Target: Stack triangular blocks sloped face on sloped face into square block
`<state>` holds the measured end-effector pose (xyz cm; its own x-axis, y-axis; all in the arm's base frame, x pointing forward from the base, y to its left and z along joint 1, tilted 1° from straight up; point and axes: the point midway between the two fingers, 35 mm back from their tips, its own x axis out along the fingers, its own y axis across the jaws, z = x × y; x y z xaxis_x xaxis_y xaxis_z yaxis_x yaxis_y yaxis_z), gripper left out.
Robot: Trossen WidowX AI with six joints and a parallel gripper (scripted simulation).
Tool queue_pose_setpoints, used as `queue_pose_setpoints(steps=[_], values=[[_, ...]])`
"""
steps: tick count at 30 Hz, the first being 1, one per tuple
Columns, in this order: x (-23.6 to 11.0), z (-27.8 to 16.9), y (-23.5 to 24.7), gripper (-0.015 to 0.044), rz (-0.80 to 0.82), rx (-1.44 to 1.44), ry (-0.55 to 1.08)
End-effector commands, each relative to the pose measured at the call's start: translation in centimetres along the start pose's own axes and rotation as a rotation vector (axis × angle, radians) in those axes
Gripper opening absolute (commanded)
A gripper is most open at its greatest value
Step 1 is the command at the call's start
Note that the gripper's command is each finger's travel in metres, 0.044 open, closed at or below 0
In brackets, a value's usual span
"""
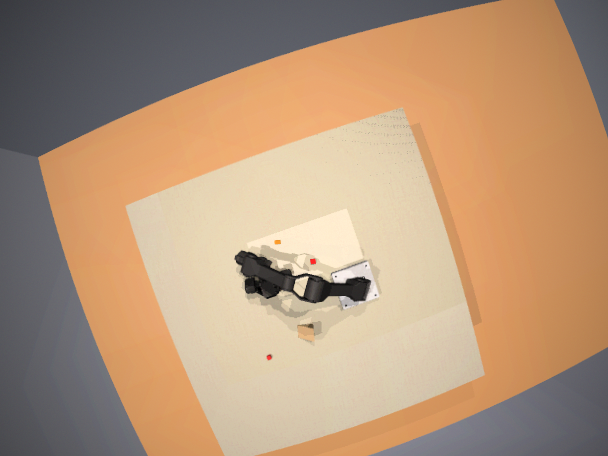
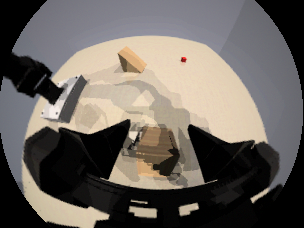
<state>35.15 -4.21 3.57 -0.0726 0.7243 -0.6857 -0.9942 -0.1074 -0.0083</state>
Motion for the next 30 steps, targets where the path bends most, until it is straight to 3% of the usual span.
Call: queue_pose_setpoints(steps=[1, 4, 10, 18, 24, 30], values=[[0.0, 0.0, 0.0, 0.044, 0.001, 0.005, 0.004], [-0.8, 0.7, 0.0, 0.044, -0.009, 0.019, 0.007], [-6.6, 7.1, 0.4, 0.044, -0.091, 0.133, 0.024], [-5.7, 6.9, 0.5, 0.044, -0.05, 0.121, 0.078], [-0.1, 5.5, 2.2, 0.044, 0.233, 0.188, 0.592], [2.0, 5.7, 1.7, 0.044, 0.214, 0.137, 1.19]])
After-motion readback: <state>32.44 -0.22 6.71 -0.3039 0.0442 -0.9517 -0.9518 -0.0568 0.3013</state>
